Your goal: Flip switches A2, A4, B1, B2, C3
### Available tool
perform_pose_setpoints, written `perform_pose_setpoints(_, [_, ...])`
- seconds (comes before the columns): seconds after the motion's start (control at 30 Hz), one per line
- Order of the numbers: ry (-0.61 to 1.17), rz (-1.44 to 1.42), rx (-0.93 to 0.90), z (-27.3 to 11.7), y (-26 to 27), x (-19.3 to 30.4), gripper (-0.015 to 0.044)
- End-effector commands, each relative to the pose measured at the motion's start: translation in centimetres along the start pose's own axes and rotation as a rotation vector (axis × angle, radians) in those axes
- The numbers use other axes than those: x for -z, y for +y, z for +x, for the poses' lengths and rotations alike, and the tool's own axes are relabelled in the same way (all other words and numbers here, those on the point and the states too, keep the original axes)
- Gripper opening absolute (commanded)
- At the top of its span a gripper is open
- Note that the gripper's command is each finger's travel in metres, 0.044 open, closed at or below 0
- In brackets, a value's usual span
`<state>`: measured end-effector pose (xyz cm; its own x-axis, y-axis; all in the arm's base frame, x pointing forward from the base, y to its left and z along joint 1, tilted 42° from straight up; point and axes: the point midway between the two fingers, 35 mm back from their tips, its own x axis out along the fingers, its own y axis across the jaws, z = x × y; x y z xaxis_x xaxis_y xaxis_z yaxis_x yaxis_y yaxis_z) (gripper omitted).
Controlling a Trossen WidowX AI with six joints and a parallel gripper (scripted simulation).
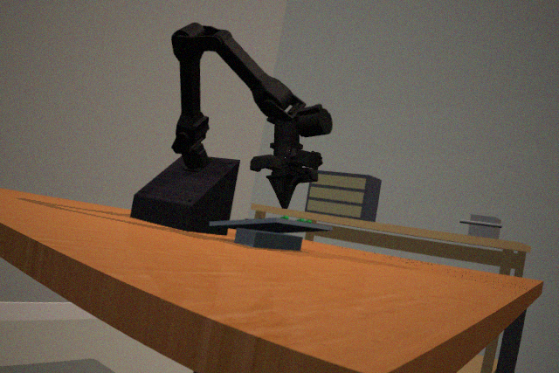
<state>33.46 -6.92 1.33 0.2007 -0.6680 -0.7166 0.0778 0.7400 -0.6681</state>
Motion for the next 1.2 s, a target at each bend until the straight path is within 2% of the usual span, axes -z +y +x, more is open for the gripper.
perform_pose_setpoints(0.0, [0.005,-0.003,-0.003,0.5,0.0,0.2,0.0000])
perform_pose_setpoints(0.27, [0.005,-0.004,-0.003,1.6,0.0,0.1,0.0000])
perform_pose_setpoints(1.17, [0.005,-0.004,-0.003,1.8,0.0,0.1,0.0000])
